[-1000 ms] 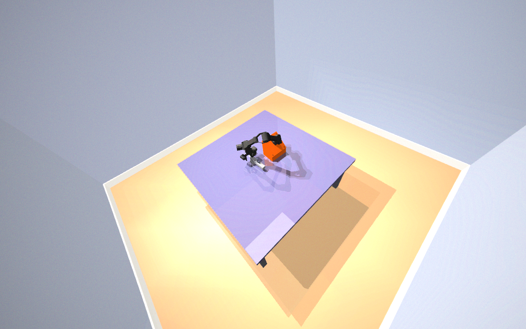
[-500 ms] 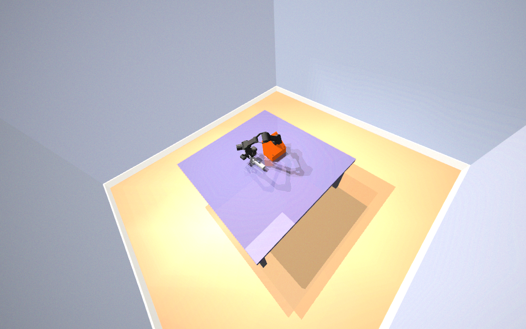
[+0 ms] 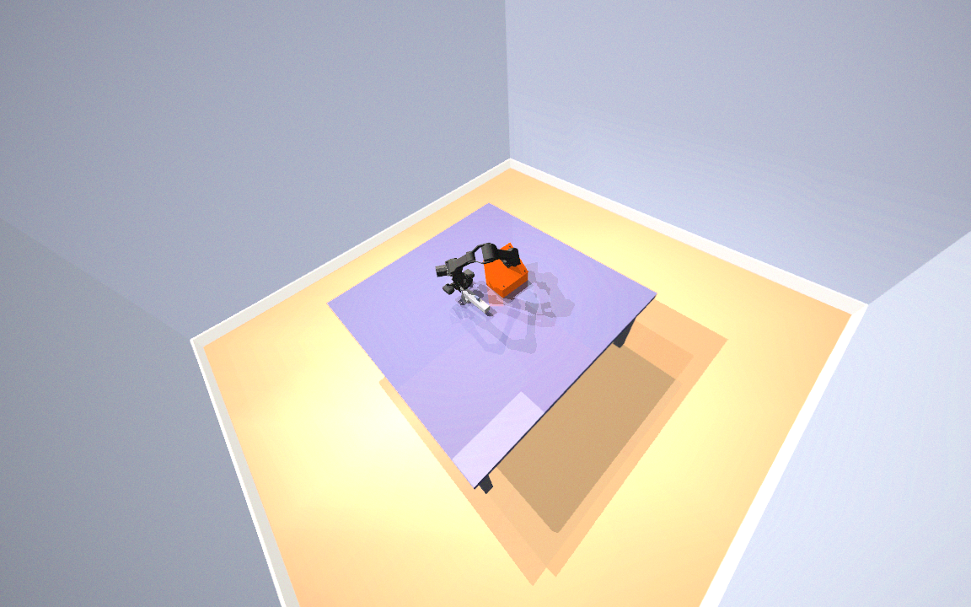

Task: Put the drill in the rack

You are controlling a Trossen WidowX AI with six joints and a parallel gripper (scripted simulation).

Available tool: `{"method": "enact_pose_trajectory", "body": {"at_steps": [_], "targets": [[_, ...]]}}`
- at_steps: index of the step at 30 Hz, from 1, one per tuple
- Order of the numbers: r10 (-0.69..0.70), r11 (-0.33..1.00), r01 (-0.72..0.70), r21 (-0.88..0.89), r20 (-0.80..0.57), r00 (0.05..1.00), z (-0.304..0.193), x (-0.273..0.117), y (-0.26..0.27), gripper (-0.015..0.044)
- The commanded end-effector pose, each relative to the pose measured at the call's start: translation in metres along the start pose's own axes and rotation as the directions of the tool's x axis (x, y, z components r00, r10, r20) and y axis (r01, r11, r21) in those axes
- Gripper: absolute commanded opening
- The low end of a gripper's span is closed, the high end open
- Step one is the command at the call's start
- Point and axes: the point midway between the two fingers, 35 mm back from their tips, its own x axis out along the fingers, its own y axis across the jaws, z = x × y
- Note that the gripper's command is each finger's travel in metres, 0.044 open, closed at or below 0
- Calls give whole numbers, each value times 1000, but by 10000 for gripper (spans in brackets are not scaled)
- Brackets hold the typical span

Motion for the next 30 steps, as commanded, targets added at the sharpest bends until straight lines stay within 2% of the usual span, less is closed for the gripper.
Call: {"method": "enact_pose_trajectory", "body": {"at_steps": [1, 26, 30], "targets": [[-2, 1000, 2, -4, -4, 1000, -6, -1, -1, 0], [-2, 1000, 2, -5, -6, 1000, -42, -6, -3, 0], [1, 1000, -1, 0, -3, 1000, -35, -4, -1, 105]]}}
